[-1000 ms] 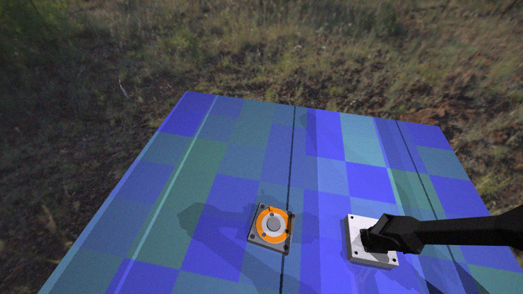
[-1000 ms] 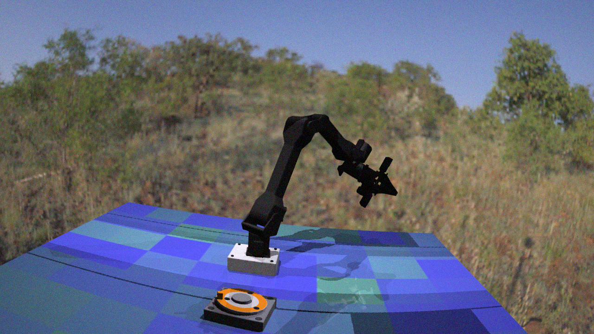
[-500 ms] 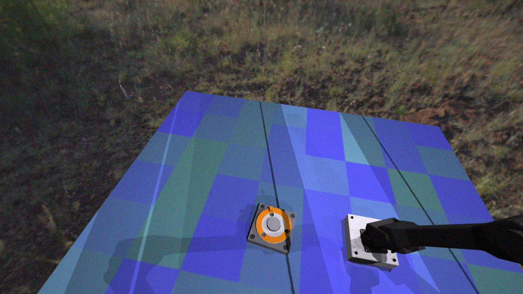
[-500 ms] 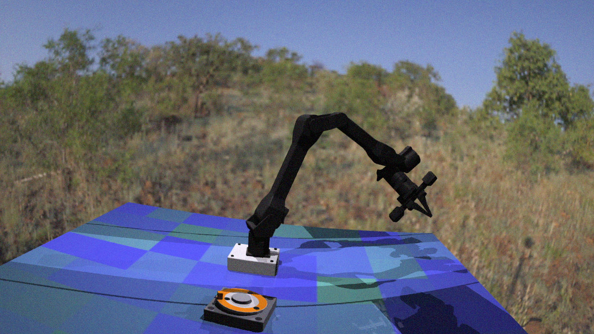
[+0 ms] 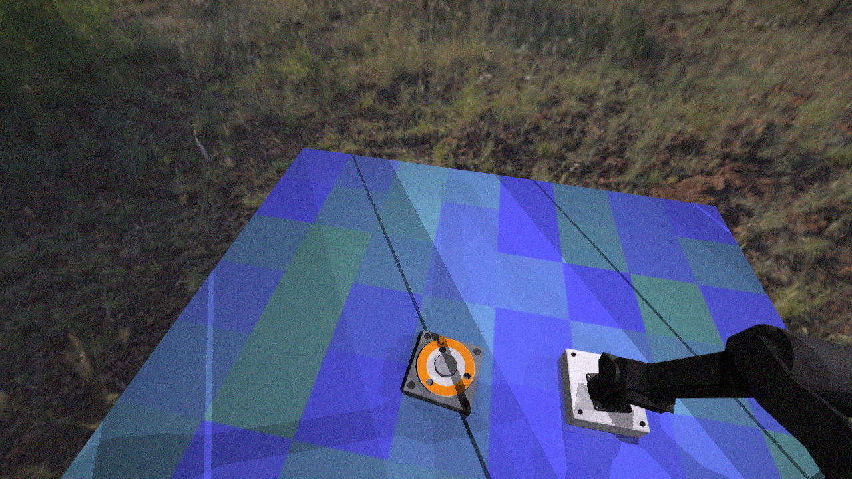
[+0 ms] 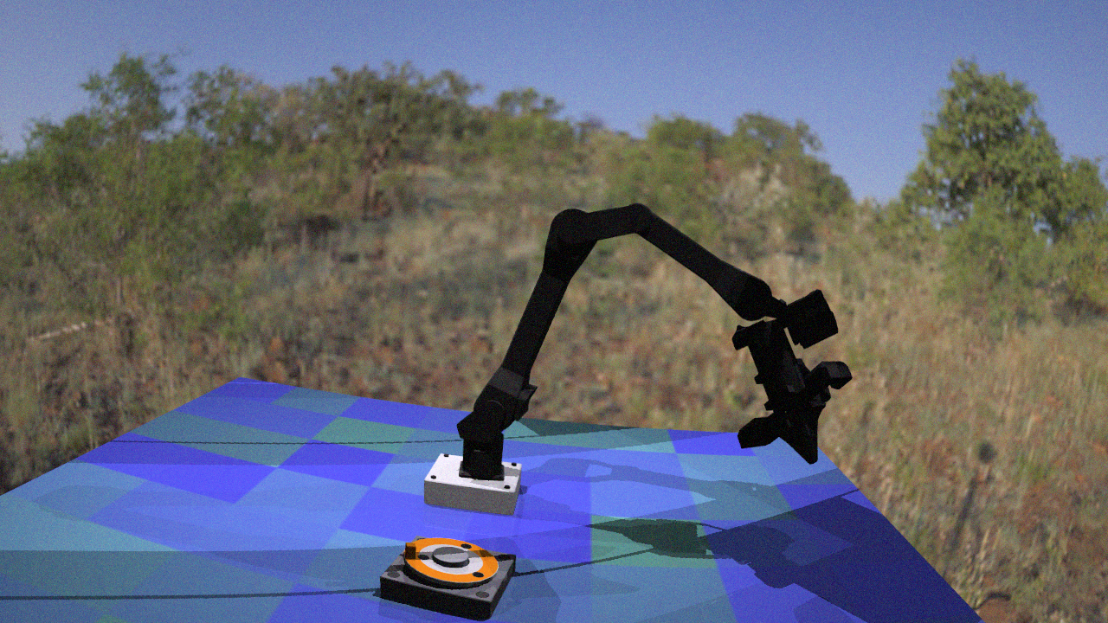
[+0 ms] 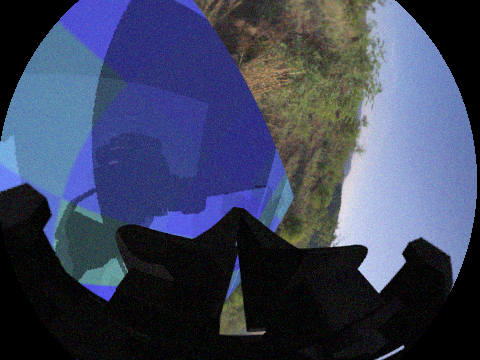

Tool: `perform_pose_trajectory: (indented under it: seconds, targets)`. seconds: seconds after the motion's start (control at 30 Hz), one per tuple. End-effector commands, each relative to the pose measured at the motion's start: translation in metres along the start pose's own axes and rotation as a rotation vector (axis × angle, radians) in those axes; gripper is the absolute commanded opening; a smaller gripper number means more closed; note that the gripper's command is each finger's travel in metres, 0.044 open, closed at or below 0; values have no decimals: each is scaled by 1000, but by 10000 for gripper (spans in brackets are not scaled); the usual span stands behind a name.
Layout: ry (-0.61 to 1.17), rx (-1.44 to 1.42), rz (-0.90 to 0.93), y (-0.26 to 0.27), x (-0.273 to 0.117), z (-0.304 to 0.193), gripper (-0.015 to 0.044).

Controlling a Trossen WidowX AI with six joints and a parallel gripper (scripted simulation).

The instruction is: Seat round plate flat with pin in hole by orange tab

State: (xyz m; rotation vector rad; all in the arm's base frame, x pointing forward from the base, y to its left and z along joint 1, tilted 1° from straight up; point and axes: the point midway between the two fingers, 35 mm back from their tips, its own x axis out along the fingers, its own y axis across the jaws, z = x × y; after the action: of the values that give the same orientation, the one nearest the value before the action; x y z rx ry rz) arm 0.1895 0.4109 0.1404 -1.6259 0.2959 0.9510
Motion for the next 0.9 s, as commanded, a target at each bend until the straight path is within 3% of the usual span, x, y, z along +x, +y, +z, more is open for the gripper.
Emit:
perform_pose_trajectory:
  seconds: [0.0,0.4,0.87]
  targets:
    - [82,161,67,-16,24,-53,0]
    - [349,733,259,-21,62,-232,0]
    - [630,1425,369,24,33,-405,0]
